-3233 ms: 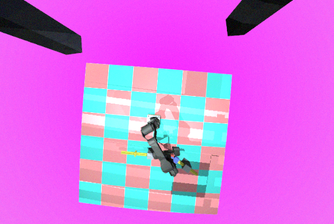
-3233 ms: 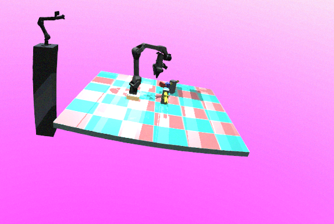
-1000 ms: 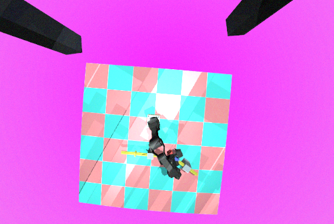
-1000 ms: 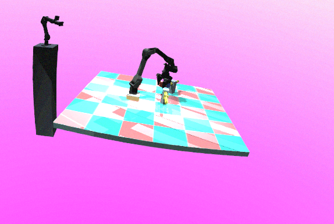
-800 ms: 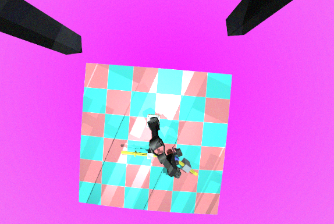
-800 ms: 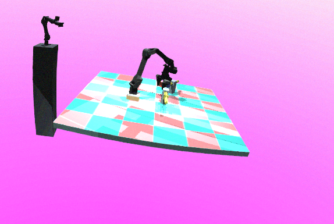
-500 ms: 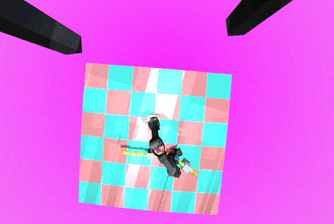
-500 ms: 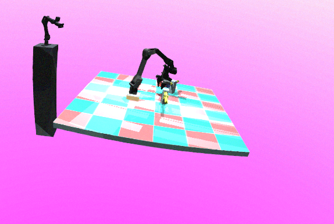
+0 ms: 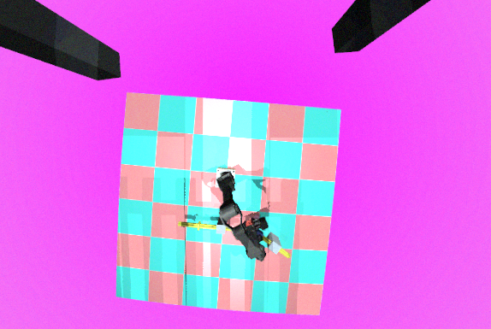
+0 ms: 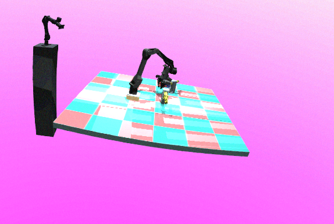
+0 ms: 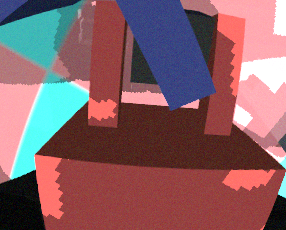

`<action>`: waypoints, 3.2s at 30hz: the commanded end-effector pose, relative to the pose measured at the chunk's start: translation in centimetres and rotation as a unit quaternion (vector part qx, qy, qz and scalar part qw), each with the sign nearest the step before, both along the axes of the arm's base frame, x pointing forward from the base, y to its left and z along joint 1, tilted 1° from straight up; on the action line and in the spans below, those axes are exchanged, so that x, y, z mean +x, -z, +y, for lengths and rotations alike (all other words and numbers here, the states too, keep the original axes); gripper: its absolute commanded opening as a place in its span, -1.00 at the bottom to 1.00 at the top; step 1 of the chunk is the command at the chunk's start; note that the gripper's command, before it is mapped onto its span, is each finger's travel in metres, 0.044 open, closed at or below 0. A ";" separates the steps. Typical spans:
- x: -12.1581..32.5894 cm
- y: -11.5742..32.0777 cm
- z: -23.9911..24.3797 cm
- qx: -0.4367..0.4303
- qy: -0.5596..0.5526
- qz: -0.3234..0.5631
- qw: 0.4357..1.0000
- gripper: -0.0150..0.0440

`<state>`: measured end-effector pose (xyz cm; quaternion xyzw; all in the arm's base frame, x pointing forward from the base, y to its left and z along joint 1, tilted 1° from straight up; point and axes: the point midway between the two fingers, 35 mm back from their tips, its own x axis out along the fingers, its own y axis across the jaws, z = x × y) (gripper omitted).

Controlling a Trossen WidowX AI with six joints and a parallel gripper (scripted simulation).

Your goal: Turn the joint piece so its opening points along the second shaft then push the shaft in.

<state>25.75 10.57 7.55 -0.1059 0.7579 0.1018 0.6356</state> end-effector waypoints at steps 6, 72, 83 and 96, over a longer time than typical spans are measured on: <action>-0.1 0.2 0.0 0.000 -0.001 0.002 1.000 0.12; -0.1 0.2 0.0 0.000 -0.001 0.002 1.000 0.12; -0.1 0.2 0.0 0.000 -0.001 0.002 1.000 0.12; 0.0 0.0 0.0 0.000 0.000 0.000 1.000 -0.44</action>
